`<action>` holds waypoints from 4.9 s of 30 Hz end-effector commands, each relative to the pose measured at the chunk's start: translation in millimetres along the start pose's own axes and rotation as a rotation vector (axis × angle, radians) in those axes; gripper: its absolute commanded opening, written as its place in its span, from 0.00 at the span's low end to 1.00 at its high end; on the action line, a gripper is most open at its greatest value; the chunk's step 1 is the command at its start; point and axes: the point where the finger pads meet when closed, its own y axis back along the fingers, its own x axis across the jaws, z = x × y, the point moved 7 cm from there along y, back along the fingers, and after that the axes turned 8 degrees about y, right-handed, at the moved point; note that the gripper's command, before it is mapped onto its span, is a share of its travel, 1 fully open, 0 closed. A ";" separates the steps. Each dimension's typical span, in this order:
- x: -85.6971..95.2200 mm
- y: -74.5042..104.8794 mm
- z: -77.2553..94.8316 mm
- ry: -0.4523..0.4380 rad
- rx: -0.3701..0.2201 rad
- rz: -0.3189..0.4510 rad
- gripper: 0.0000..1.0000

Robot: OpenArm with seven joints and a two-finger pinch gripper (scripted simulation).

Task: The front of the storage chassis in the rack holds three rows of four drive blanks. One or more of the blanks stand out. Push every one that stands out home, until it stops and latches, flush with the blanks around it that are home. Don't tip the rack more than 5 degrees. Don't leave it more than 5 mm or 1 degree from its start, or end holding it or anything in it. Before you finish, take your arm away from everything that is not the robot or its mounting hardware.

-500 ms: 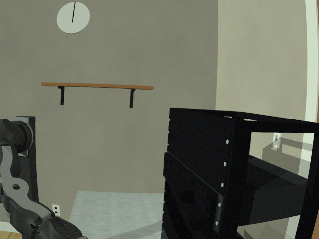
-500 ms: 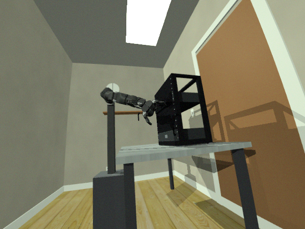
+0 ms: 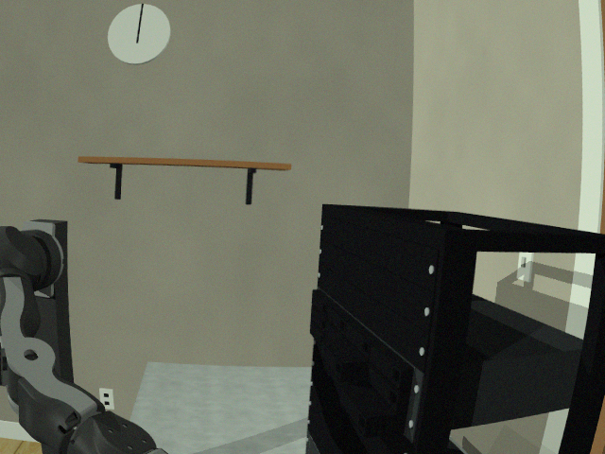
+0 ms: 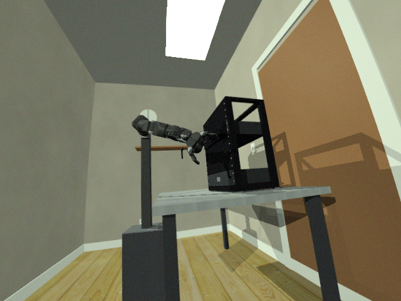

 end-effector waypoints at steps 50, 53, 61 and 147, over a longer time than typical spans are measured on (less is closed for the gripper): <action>-35.6 99.3 -50.7 -0.052 0.344 0.397 1.00; -33.6 109.8 -51.3 -0.052 0.360 0.430 1.00; -17.0 197.2 -59.7 -0.025 0.497 0.681 1.00; 49.7 270.9 -82.5 0.009 0.640 0.860 1.00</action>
